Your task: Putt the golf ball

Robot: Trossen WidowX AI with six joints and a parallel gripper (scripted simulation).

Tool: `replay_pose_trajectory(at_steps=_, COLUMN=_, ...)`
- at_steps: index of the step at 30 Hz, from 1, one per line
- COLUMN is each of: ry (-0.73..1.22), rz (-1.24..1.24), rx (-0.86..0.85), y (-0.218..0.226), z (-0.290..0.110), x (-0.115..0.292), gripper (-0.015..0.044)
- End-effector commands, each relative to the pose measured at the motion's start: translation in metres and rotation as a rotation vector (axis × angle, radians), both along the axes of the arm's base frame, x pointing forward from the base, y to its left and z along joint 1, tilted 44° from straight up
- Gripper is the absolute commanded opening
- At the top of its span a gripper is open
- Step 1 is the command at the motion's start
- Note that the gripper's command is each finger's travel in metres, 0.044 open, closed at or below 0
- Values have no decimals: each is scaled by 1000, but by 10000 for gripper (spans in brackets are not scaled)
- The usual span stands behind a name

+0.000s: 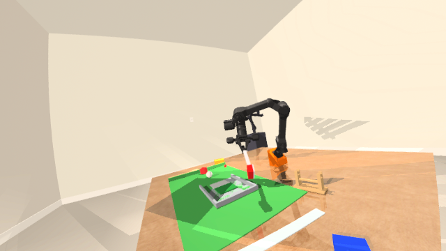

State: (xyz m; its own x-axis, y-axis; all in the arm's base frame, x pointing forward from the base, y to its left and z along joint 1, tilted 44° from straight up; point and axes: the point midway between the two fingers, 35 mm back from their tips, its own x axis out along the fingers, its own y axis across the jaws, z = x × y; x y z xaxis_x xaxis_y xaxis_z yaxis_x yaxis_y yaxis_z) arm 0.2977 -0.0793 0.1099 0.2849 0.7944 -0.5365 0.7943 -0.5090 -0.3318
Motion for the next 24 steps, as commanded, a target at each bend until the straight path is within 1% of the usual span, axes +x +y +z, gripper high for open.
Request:
replay_pose_trajectory(at_steps=1, ry=87, rz=-79, rx=3, y=-29, z=-22, x=2, gripper=0)
replay_pose_trajectory(at_steps=12, ry=278, rz=-253, rx=9, y=-91, z=-73, x=-5, gripper=0)
replay_pose_trajectory(at_steps=24, ry=485, rz=-448, rx=35, y=-152, z=-134, x=-31, gripper=0)
